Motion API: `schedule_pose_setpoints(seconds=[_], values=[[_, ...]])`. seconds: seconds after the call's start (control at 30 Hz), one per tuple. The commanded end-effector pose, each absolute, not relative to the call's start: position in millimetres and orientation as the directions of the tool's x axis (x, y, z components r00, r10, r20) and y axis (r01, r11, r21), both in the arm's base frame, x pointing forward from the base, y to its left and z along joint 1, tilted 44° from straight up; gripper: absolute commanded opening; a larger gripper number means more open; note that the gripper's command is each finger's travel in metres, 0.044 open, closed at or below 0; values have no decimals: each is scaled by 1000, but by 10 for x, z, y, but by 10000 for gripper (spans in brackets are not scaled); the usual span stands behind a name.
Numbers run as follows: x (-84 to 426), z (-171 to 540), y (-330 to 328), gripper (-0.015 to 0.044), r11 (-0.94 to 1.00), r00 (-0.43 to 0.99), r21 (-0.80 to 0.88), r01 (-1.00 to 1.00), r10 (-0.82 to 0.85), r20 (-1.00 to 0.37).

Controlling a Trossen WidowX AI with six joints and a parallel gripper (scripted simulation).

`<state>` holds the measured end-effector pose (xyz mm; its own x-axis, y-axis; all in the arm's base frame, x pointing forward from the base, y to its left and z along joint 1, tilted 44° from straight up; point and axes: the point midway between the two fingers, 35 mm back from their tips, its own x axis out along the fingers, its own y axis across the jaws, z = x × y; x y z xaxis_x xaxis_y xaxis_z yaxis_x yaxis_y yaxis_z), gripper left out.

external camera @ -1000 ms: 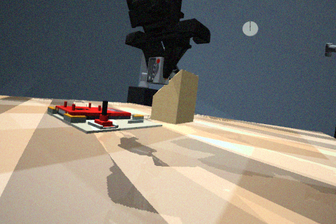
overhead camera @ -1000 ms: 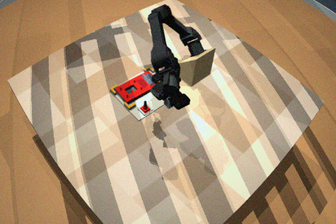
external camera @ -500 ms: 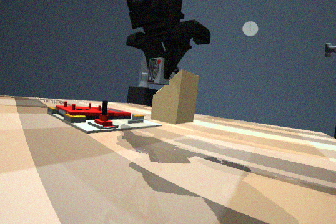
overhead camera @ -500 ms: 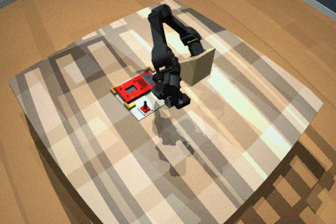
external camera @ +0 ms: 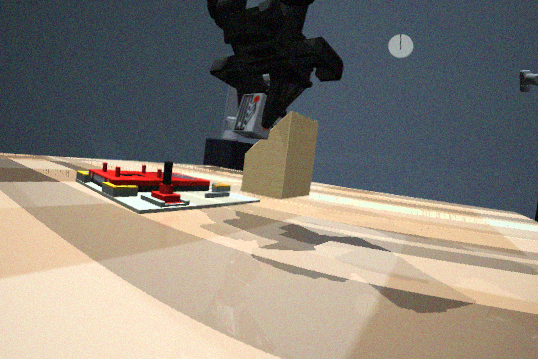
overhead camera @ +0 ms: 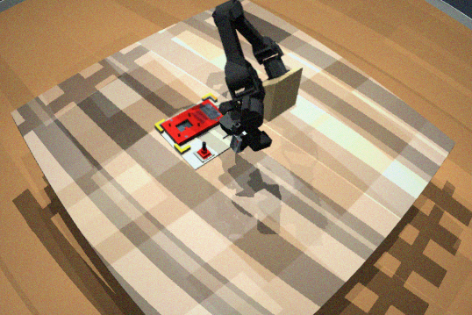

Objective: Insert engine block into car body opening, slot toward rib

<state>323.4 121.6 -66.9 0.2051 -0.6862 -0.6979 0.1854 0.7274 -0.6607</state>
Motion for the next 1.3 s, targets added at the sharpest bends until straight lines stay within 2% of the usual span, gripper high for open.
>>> schedule_pose_setpoints(seconds=[0.0,0.47,1.27], values=[[3193,-681,1232,0,728,305,-663,174,-680,-667],[3045,-735,1197,0,727,662,-664,176,-587,-467],[3057,-1188,817,0,724,665,-666,177,-587,-461]])
